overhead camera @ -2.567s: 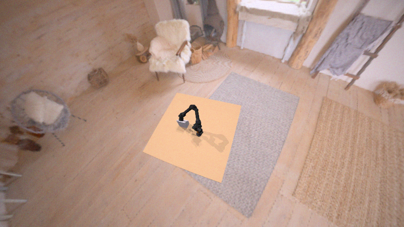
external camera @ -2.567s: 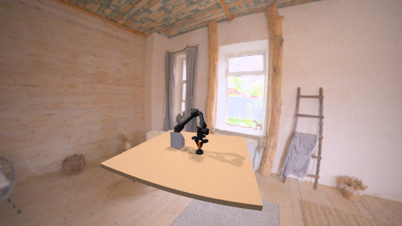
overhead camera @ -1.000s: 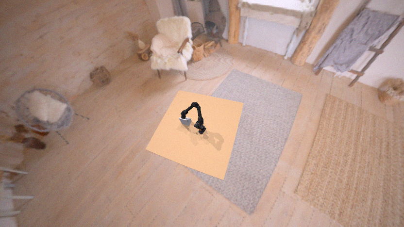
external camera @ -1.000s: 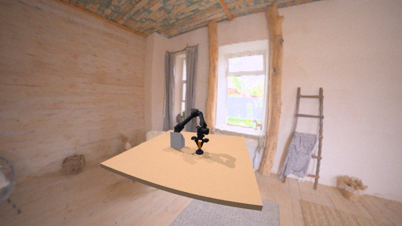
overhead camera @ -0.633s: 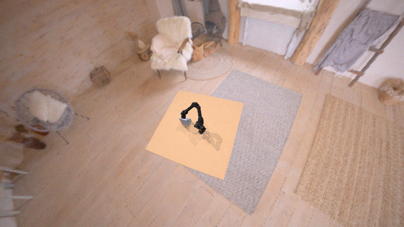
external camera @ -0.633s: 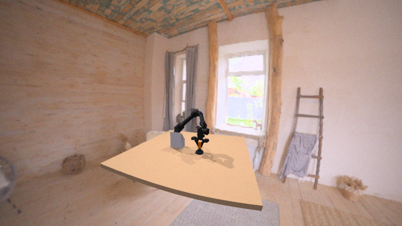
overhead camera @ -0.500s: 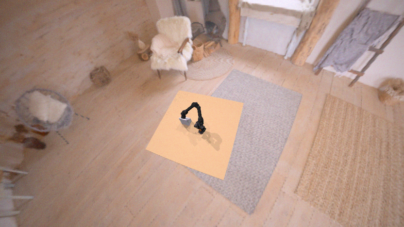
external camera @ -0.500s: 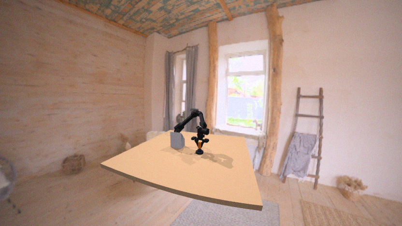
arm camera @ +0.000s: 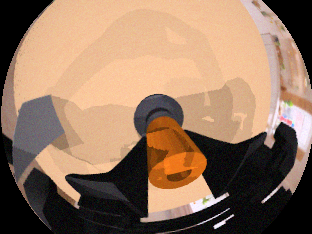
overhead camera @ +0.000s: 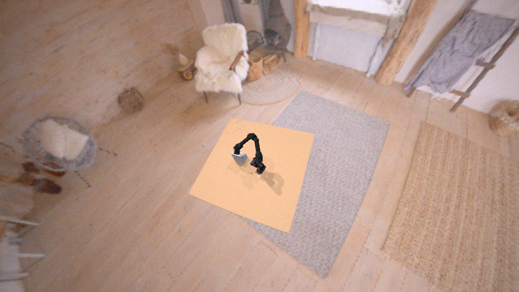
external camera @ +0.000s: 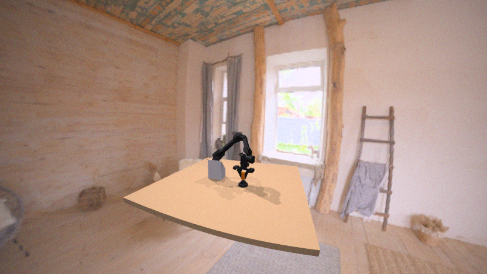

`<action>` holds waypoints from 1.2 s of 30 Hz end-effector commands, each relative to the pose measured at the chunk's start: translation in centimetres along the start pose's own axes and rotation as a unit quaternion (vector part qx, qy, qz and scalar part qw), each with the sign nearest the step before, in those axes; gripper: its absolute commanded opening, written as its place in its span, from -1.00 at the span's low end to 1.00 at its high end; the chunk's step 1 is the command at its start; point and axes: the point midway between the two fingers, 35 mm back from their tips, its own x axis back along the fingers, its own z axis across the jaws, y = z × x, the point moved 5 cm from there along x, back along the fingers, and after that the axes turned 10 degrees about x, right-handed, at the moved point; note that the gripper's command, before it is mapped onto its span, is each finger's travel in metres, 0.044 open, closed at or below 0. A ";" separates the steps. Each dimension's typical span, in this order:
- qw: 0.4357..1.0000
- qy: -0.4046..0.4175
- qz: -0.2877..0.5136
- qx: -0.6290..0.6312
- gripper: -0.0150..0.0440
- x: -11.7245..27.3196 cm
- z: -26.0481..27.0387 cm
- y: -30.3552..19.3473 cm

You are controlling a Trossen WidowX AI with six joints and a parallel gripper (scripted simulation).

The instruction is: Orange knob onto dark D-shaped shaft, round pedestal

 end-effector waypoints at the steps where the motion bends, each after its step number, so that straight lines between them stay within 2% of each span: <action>1: 0.999 -0.002 0.001 0.038 -0.49 0.3 0.0 0.0; 5: 0.995 -0.002 0.002 0.099 -0.49 0.3 -0.2 -0.1; 36: 0.992 -0.002 0.002 0.126 -0.49 0.3 0.1 0.1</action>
